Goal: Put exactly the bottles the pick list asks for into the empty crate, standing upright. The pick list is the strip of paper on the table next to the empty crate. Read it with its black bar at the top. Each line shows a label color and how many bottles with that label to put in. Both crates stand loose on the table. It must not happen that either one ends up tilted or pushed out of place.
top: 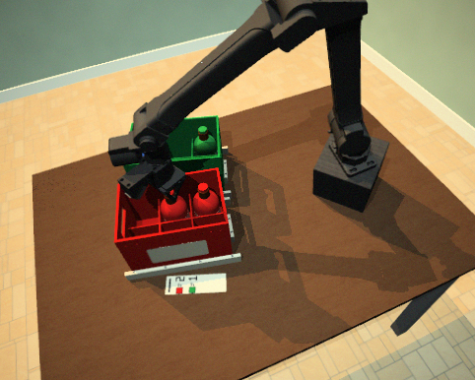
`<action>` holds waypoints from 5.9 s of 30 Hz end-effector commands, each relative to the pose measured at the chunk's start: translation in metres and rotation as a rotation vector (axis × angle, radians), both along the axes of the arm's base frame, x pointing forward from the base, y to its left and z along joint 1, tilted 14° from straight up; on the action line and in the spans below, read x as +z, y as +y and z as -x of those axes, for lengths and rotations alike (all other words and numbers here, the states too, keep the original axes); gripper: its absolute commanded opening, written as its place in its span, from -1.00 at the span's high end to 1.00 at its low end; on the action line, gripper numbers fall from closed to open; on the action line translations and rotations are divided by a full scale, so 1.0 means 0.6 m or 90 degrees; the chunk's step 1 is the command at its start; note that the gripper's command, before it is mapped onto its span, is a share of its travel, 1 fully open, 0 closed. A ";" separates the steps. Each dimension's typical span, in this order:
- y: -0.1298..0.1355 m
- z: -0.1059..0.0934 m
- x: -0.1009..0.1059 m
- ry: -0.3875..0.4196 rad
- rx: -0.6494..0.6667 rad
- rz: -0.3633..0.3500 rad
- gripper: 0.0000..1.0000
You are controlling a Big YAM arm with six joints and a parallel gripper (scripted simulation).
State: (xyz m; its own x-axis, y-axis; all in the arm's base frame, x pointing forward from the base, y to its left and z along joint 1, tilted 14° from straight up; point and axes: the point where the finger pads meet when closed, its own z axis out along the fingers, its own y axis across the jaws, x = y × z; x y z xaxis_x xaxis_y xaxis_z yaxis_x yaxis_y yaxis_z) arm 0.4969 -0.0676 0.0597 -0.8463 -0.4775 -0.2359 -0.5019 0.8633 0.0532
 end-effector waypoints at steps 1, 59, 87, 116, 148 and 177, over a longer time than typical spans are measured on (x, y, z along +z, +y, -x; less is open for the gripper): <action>0.009 -0.006 0.028 -0.023 -0.001 0.003 1.00; -0.004 -0.017 0.023 -0.023 -0.001 0.004 -0.21; -0.017 -0.007 -0.005 -0.010 -0.003 0.003 -0.21; -0.030 -0.018 0.099 -0.046 -0.003 0.011 -0.21; -0.039 0.027 0.138 -0.002 -0.003 0.000 -0.21; -0.040 0.035 0.154 -0.029 -0.003 0.007 -0.21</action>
